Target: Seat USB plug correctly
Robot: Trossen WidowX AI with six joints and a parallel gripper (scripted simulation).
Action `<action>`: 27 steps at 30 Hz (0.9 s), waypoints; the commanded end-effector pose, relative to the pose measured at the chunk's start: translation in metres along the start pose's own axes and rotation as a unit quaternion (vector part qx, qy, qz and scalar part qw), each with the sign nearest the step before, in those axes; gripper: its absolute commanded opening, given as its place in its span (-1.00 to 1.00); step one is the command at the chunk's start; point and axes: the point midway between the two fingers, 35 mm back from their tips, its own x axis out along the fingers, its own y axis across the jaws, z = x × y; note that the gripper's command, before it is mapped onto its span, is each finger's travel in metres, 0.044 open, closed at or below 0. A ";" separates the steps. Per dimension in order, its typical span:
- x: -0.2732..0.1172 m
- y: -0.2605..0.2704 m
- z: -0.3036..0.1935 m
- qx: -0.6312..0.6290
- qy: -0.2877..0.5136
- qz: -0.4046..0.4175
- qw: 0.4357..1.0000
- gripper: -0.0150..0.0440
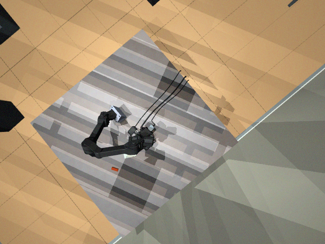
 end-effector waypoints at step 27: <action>0.003 0.000 0.002 -0.001 -0.010 0.000 1.000 -0.49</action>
